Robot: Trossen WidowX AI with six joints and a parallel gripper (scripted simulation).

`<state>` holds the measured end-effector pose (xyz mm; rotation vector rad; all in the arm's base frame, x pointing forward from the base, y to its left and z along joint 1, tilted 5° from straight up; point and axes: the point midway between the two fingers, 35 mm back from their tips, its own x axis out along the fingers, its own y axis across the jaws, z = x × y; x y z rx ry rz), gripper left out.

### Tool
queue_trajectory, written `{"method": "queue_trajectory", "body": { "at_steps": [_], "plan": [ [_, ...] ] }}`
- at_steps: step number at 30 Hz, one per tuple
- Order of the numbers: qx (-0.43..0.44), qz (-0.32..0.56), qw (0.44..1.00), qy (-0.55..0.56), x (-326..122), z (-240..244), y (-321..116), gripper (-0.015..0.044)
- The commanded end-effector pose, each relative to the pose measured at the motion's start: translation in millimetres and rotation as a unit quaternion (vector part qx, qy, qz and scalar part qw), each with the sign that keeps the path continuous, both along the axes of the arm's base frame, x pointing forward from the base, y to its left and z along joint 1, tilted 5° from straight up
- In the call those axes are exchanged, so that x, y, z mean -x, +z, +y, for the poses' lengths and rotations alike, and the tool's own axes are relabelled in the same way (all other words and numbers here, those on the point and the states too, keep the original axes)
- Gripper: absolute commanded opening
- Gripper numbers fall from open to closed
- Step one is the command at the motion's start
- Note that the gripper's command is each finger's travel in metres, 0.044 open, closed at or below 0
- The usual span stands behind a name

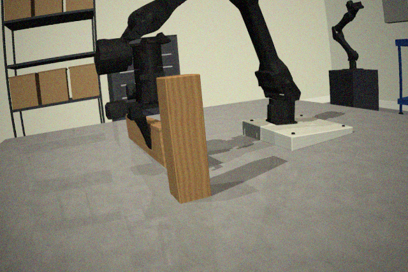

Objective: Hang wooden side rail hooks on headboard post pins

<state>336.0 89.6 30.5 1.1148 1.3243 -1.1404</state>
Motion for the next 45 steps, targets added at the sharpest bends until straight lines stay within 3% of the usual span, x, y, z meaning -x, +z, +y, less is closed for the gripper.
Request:
{"method": "queue_trajectory", "body": {
  "at_steps": [1, 45],
  "plan": [
    [-0.002, -0.002, 1.0, -0.003, -0.3, 1.4, 0.7, 0.0],
    [-0.002, -0.002, 1.0, -0.003, -0.4, 6.4, 1.8, 0.0]
  ]
}}
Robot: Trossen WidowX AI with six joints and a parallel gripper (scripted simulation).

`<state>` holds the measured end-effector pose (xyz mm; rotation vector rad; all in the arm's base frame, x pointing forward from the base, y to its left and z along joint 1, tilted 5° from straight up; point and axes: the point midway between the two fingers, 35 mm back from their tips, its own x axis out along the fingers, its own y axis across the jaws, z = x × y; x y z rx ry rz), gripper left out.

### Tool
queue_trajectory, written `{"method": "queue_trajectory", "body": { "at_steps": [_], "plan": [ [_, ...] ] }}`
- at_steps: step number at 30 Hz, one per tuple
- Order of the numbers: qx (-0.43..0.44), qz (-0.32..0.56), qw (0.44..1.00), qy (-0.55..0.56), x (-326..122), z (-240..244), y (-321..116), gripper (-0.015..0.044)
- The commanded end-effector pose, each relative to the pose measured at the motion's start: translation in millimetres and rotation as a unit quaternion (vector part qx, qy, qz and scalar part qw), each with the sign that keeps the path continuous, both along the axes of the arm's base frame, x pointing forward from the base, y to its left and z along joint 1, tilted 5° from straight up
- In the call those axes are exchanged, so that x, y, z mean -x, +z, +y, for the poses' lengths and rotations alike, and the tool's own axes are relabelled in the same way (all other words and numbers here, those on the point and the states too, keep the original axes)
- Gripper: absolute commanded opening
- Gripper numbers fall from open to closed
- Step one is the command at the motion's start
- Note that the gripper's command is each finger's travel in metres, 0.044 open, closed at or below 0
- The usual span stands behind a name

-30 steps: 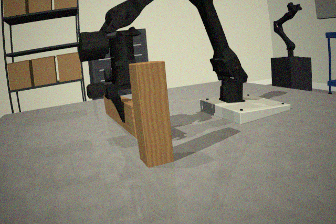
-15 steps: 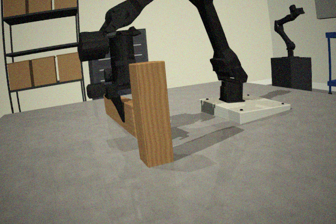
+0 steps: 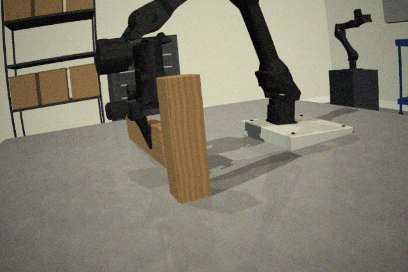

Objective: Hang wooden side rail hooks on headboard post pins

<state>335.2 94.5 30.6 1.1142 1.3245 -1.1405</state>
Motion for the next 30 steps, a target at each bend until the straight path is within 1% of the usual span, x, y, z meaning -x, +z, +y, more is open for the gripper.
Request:
{"method": "queue_trajectory", "body": {
  "at_steps": [1, 30],
  "plan": [
    [-0.002, -0.002, 1.0, -0.003, -1.3, 1.6, 1.8, 0.0],
    [-0.003, -0.002, 1.0, -0.003, 0.1, 4.8, 0.7, 0.0]
  ]
}}
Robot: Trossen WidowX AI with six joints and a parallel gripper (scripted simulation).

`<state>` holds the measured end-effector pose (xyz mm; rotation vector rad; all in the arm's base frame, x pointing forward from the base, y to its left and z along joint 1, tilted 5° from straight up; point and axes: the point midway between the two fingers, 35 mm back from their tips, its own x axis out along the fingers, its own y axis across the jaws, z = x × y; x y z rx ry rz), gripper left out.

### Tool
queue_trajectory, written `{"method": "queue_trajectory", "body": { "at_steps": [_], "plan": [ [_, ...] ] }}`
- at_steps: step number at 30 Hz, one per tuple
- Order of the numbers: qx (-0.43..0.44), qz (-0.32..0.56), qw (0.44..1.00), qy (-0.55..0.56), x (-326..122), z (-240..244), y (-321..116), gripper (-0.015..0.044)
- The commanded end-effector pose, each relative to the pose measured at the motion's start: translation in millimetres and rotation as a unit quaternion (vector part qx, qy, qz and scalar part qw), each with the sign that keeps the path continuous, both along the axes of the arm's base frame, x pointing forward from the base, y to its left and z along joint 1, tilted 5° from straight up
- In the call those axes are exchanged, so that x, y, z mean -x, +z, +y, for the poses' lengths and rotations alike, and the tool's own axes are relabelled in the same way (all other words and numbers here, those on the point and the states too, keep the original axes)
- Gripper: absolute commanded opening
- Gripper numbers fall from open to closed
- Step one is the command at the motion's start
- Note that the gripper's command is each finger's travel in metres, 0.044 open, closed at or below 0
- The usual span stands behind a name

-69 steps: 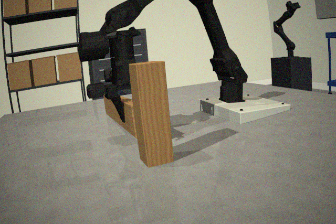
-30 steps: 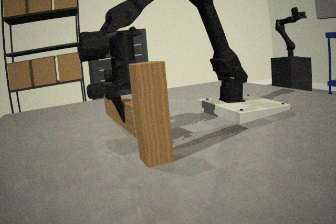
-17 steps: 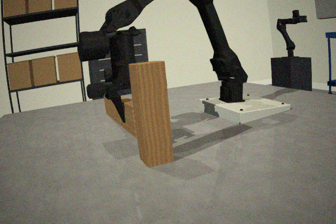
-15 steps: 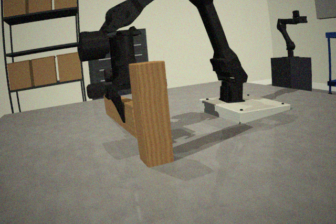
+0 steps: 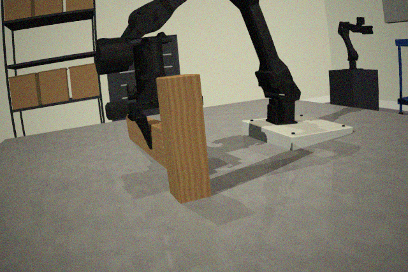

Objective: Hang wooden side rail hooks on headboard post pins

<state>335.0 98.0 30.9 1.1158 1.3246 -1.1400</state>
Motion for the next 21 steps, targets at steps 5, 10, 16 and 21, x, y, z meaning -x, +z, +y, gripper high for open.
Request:
{"method": "queue_trajectory", "body": {
  "at_steps": [5, 10, 16, 21],
  "plan": [
    [-0.002, -0.001, 1.0, -0.003, -0.3, 1.9, 1.0, 0.0],
    [-0.002, -0.001, 1.0, -0.003, -0.9, 2.5, 1.6, 0.0],
    [-0.002, -0.001, 1.0, -0.003, -1.2, 3.2, 2.2, 0.0],
    [-0.002, -0.001, 1.0, -0.003, -1.5, 3.7, 2.5, 0.0]
  ]
}}
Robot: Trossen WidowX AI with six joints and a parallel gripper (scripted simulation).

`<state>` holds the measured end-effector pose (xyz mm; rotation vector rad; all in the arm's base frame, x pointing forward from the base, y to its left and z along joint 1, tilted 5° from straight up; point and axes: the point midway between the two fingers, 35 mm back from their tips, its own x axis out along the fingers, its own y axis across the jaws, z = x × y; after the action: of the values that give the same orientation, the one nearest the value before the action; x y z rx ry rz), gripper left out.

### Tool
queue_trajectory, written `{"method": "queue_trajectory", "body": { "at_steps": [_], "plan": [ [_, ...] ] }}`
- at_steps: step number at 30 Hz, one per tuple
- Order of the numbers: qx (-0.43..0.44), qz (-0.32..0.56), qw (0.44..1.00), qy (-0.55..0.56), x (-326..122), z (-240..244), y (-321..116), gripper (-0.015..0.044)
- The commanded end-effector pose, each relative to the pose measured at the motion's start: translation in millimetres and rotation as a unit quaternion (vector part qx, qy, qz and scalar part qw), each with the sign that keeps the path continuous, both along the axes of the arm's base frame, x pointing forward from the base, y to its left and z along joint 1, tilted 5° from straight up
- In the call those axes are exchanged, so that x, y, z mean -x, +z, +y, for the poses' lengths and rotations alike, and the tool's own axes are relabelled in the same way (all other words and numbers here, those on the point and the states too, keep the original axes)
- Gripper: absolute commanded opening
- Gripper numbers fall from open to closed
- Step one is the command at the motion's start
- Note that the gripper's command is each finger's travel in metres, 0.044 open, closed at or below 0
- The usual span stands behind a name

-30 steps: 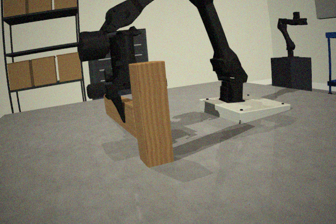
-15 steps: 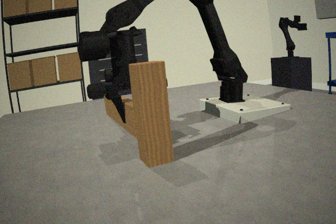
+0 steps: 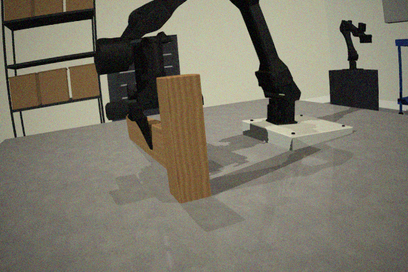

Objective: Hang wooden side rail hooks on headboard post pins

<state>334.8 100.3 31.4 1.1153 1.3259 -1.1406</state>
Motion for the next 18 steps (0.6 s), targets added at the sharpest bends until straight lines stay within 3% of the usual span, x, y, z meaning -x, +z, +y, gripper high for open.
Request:
{"method": "queue_trajectory", "body": {
  "at_steps": [1, 18],
  "plan": [
    [-0.002, -0.002, 1.0, -0.003, -1.6, 1.5, 2.0, 0.0],
    [-0.002, -0.002, 1.0, -0.003, 0.2, 3.3, 0.4, 0.0]
  ]
}}
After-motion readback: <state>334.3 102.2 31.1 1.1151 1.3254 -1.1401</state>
